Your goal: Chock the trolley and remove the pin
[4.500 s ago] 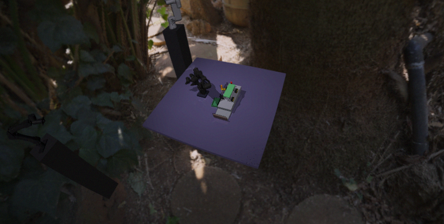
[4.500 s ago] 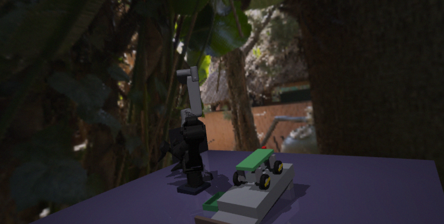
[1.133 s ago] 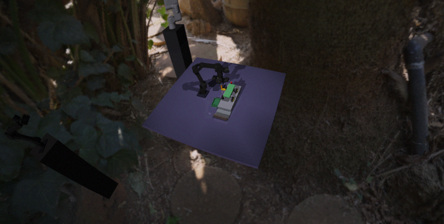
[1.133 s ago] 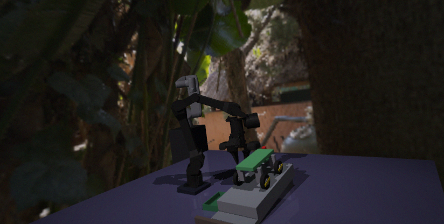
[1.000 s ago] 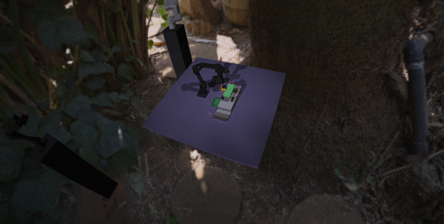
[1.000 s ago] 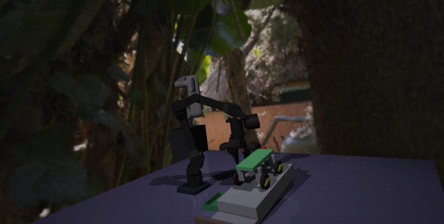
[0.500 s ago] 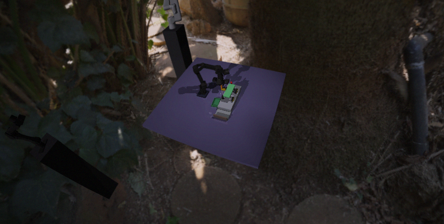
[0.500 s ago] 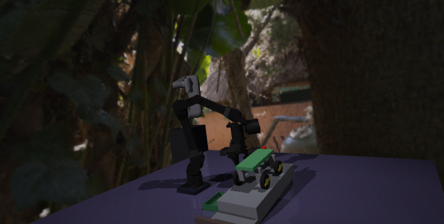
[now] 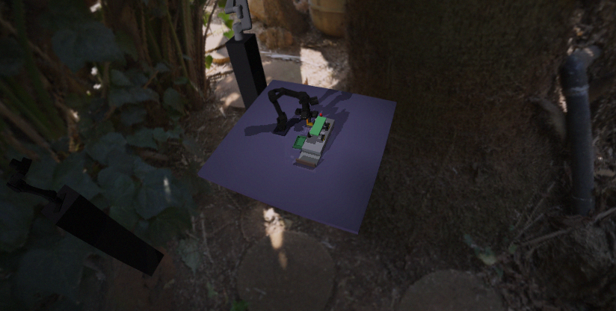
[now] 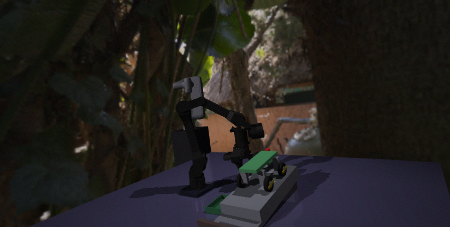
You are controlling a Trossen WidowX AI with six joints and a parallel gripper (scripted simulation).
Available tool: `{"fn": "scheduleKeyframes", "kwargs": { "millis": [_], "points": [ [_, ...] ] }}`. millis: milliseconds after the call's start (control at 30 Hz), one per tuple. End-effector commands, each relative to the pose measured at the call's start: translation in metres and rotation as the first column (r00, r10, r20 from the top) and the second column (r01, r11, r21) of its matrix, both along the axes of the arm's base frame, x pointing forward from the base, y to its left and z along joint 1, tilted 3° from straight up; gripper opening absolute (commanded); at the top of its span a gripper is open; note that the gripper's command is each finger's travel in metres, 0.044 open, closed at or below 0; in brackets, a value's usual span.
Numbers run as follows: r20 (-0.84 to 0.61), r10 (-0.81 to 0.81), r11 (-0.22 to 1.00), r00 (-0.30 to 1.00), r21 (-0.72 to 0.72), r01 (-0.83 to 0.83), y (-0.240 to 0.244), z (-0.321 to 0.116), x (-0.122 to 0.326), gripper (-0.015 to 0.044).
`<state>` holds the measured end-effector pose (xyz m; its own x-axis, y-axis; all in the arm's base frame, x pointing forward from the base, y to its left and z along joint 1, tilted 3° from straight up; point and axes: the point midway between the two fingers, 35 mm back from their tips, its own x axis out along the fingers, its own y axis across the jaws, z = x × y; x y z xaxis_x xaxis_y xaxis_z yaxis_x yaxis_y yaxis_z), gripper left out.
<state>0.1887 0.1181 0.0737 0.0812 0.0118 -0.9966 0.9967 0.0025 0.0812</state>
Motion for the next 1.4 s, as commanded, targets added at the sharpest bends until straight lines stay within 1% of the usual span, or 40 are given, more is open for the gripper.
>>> {"fn": "scheduleKeyframes", "kwargs": {
  "millis": [0,300,467,733,1367],
  "points": [
    [-0.007,0.005,1.000,1.000,-0.009,-0.005,-0.001,-0.009,0.000,0.0190],
    [-0.007,0.005,1.000,1.000,-0.010,-0.005,-0.001,-0.018,0.000,0.0190],
    [-0.003,0.000,1.000,1.000,-0.002,0.000,0.000,-0.014,0.000,0.0059],
    [-0.003,0.000,1.000,1.000,-0.002,0.000,0.000,-0.013,0.000,0.0000],
    [-0.008,0.005,1.000,1.000,-0.009,-0.005,-0.003,0.045,-0.010,0.0000]
  ]
}}
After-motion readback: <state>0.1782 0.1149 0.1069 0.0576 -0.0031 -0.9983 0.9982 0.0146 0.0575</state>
